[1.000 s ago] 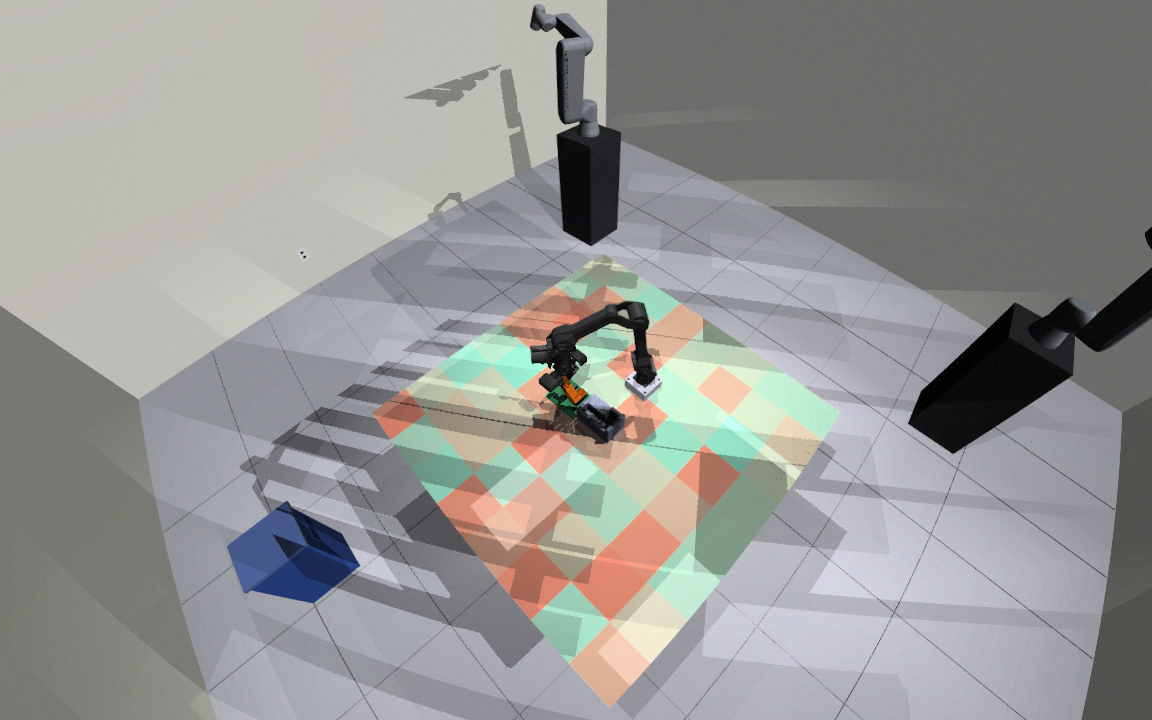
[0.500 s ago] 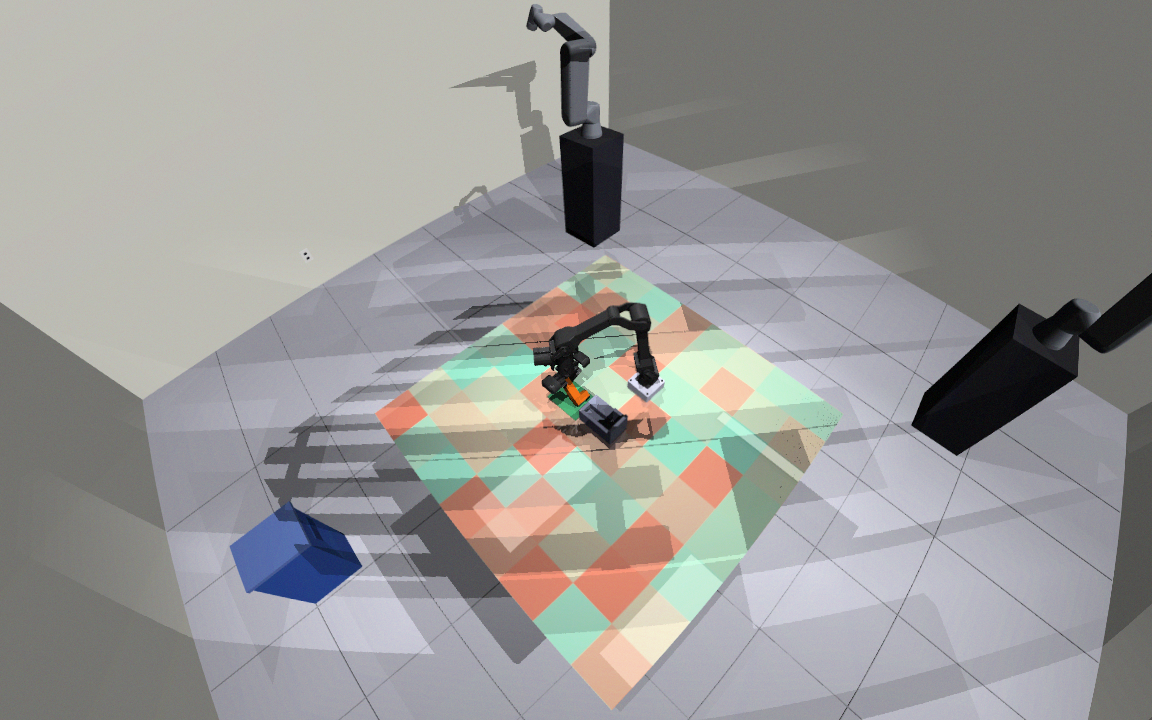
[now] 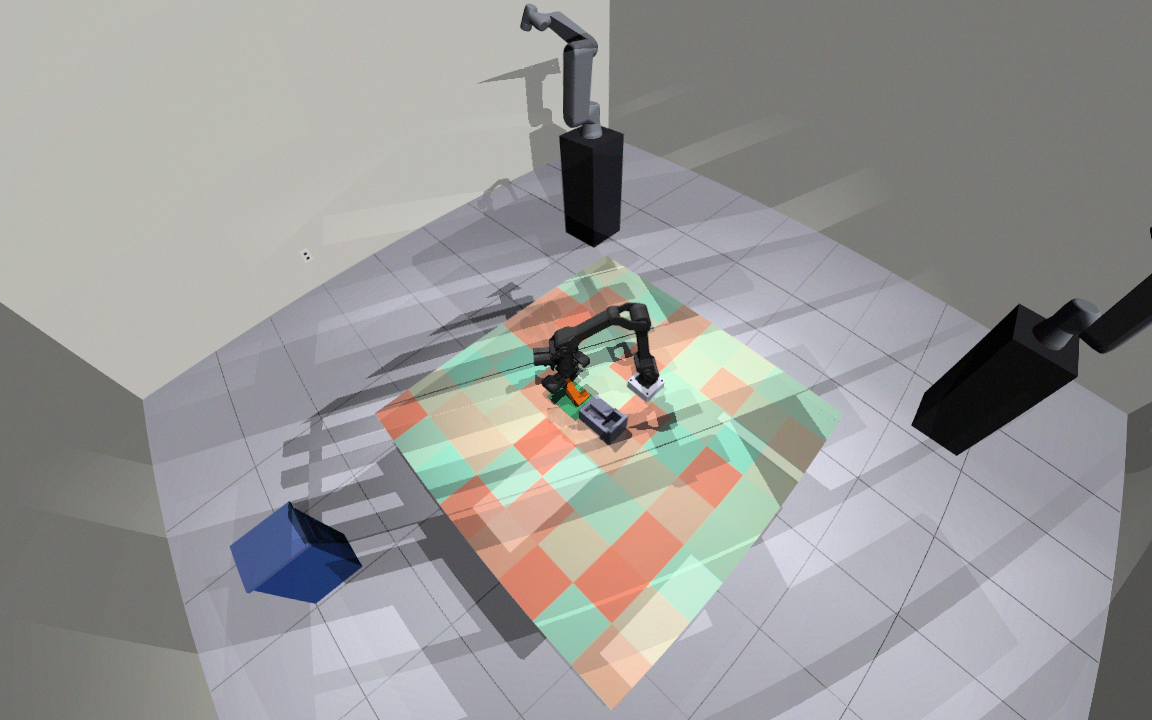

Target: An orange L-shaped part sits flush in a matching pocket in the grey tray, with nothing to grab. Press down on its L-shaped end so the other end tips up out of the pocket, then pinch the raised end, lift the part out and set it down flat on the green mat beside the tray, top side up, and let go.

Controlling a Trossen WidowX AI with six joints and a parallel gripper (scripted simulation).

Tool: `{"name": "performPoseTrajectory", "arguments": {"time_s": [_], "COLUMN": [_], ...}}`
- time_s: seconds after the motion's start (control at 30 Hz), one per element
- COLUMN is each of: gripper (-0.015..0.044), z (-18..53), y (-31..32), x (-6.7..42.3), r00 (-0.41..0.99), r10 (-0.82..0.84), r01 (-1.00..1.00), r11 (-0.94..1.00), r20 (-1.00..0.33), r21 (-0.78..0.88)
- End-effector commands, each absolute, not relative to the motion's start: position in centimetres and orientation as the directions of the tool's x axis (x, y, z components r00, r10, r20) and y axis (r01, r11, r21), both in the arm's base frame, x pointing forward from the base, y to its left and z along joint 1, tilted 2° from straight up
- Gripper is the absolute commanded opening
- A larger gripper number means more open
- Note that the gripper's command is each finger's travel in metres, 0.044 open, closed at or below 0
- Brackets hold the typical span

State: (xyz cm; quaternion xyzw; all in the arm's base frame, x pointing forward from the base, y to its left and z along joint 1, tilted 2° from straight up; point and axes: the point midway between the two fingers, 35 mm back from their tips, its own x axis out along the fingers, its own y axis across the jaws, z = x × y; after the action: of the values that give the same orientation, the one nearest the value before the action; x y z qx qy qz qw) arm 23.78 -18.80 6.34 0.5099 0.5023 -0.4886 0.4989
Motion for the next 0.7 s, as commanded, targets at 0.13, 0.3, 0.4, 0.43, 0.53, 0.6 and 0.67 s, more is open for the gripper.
{"name": "performPoseTrajectory", "arguments": {"time_s": [0.13,0.3,0.4,0.43,0.53,0.6,0.67], "gripper": [0.0263,0.0394,0.04,0.04,0.04,0.04,0.04], "z": [6.6,10.5,14.2,14.8,15.1,15.1,15.1], "y": [-18.8,-19.2,-19.1,-19.1,-19.0,-19.0,-19.0], "x": [23.8,24.0,23.7,23.7,23.6,23.6,23.6], "r00": [0.018,0.016,0.015,0.015,0.014,0.014,0.014], "r10": [0.025,0.023,0.022,0.022,0.022,0.022,0.022], "r01": [1.0,1.0,1.0,1.0,1.0,1.0,1.0], "r11": [0.002,0.001,0.001,0.0,0.0,0.0,0.0], "r20": [-1.0,-1.0,-1.0,-1.0,-1.0,-1.0,-1.0], "r21": [0.018,0.017,0.015,0.015,0.014,0.014,0.014]}}
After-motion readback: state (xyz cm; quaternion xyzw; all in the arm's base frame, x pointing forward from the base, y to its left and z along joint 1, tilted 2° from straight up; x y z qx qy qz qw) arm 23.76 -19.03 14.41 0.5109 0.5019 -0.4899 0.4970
